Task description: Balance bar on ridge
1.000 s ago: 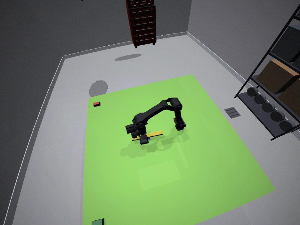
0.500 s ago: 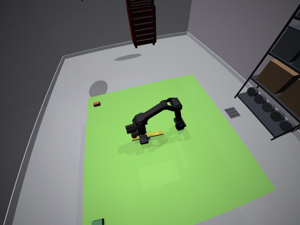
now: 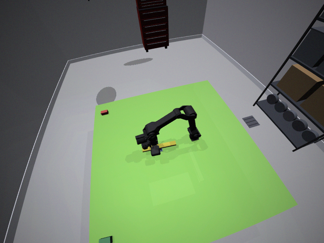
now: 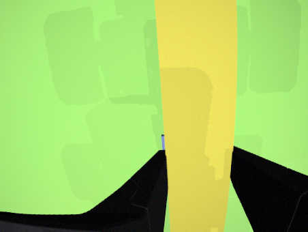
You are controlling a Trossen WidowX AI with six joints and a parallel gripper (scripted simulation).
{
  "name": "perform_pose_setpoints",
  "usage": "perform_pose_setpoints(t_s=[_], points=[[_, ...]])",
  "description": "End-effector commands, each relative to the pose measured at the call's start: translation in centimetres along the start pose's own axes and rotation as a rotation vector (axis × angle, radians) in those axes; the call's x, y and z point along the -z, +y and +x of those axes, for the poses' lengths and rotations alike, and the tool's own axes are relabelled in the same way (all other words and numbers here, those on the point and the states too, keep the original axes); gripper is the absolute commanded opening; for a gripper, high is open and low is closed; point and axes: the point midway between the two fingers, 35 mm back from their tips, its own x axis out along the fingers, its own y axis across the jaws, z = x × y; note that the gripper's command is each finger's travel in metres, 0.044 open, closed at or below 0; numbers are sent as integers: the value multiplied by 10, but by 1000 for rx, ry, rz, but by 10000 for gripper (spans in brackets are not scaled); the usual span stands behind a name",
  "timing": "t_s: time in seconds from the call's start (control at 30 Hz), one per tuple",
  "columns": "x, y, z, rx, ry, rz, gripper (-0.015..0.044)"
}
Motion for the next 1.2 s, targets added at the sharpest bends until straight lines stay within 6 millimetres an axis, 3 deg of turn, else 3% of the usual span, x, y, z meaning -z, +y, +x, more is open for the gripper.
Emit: perform_pose_setpoints(t_s=[0.0, 1.17], points=[[0, 0, 0, 1, 1, 4, 0], [0, 0, -2, 1, 1, 4, 0]])
